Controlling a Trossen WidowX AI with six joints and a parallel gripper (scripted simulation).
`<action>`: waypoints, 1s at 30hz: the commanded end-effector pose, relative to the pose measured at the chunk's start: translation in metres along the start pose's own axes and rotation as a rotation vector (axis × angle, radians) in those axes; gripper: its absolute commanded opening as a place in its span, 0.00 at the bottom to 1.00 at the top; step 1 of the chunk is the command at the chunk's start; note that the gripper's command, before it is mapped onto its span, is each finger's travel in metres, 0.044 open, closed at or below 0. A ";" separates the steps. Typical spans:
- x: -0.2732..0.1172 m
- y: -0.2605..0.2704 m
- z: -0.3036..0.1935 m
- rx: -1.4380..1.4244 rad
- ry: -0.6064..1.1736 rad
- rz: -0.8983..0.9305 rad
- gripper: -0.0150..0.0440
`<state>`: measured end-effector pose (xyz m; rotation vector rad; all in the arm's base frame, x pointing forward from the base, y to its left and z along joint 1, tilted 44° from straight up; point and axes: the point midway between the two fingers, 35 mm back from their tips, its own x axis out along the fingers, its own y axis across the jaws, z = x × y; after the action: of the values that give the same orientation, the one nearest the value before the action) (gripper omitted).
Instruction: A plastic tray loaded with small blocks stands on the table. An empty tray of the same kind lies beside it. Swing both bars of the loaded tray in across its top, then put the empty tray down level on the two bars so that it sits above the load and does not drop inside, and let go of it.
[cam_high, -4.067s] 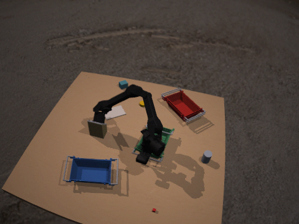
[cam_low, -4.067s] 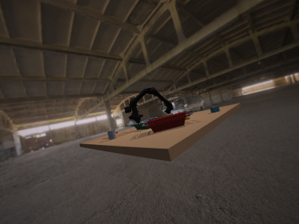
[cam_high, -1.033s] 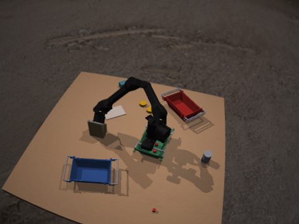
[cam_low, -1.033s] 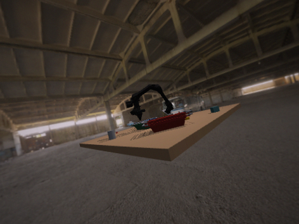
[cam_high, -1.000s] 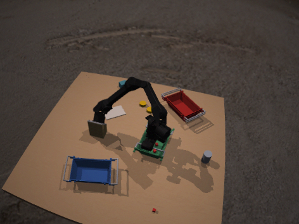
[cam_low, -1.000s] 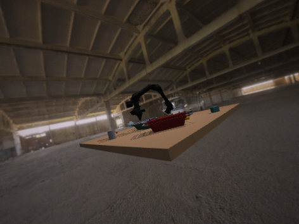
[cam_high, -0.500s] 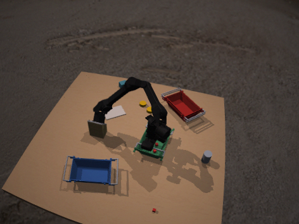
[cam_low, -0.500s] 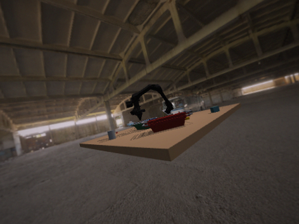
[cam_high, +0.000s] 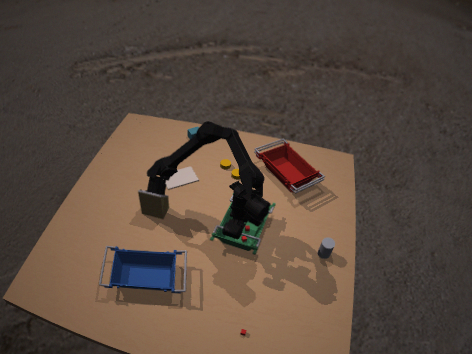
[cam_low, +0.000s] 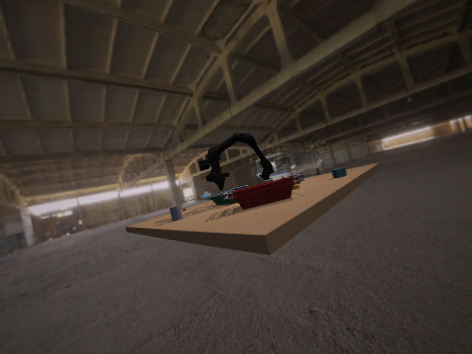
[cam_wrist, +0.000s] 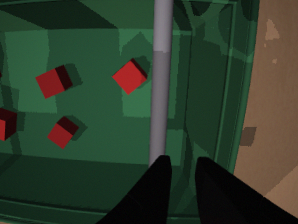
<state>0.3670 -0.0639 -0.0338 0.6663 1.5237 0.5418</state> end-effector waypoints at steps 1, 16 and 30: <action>0.000 0.000 0.000 0.000 0.000 0.000 0.48; -0.064 -0.040 -0.018 -0.037 -0.007 -0.026 1.00; -0.047 -0.197 -0.204 -0.268 0.007 -0.060 1.00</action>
<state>0.1846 -0.2305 -0.1050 0.4286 1.4480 0.6304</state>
